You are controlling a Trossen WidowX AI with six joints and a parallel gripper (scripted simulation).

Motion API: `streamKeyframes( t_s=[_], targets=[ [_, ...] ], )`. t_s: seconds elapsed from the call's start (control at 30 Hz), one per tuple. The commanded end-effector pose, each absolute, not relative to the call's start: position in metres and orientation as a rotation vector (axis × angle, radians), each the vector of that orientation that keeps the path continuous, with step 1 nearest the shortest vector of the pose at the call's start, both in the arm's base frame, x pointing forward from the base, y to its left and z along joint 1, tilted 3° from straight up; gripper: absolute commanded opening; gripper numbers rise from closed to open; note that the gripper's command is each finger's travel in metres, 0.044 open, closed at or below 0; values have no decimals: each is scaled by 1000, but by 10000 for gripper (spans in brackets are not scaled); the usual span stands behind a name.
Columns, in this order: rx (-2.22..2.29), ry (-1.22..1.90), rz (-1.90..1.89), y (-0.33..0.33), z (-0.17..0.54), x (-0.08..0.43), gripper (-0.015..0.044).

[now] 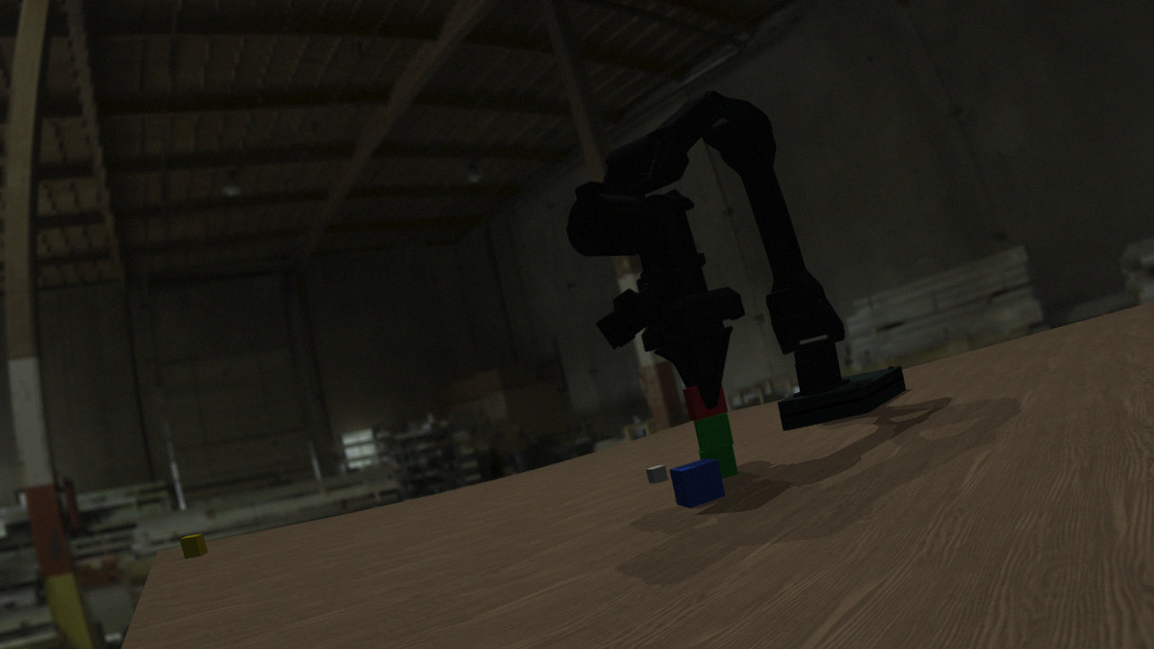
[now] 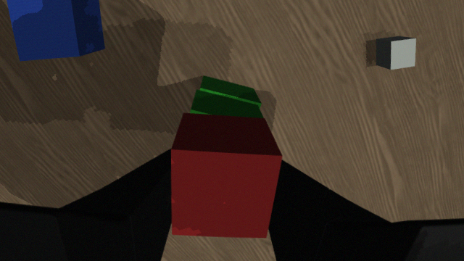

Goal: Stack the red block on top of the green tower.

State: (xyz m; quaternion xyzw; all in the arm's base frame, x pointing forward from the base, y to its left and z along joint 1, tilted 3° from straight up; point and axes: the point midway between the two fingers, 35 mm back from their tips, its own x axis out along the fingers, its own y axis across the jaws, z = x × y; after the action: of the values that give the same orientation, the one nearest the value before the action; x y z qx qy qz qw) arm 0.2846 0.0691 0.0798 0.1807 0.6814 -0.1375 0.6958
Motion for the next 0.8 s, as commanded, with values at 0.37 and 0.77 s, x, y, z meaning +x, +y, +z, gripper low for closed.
streamKeyframes(
  t_s=[0.37,0.77],
  targets=[
    [405,1518,-310,69,81,285,0],
    [403,1520,-307,69,79,285,315]
  ],
)
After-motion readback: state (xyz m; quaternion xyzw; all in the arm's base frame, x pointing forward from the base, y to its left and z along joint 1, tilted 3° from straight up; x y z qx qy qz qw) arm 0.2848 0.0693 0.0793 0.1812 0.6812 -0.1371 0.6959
